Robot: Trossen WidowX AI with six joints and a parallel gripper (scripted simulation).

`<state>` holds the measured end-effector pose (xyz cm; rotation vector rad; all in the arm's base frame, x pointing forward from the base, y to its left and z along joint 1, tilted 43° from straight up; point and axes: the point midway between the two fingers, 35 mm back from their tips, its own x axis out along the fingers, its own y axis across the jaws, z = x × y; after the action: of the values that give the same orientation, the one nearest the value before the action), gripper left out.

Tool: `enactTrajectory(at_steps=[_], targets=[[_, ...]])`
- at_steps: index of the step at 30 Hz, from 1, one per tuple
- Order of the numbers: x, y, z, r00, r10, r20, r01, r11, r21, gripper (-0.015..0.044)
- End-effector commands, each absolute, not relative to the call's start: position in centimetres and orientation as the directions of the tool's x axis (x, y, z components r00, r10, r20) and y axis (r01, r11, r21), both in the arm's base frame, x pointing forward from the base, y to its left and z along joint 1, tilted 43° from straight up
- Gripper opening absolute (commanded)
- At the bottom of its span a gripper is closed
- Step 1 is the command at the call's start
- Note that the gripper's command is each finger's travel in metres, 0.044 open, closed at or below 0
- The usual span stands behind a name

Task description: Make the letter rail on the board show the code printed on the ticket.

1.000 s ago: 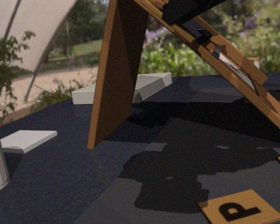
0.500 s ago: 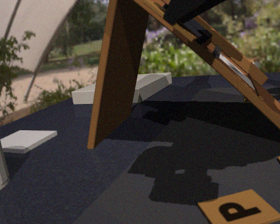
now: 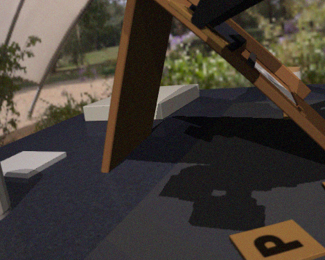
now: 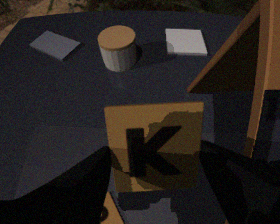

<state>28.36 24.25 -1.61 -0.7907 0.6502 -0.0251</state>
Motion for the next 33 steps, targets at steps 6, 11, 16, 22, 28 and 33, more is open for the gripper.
enactTrajectory(at_steps=[6, 11, 16, 22, 28, 33], targets=[[28.5, 24.0, -1.2, 0.807, -0.253, -0.534, -0.218, 0.713, -0.666, 0.0000], [28.6, 23.8, -1.1, 0.807, -0.253, -0.534, -0.218, 0.713, -0.667, 0.0000], [28.6, 23.6, -0.9, 0.807, -0.253, -0.534, -0.218, 0.713, -0.667, 0.0000], [28.7, 23.4, -0.7, 0.807, -0.253, -0.534, -0.218, 0.713, -0.667, 0.0000], [28.7, 23.2, -0.5, 0.807, -0.253, -0.534, -0.218, 0.712, -0.667, 0.0000], [28.8, 23.0, -0.4, 0.807, -0.253, -0.534, -0.218, 0.712, -0.667, 0.0000]])
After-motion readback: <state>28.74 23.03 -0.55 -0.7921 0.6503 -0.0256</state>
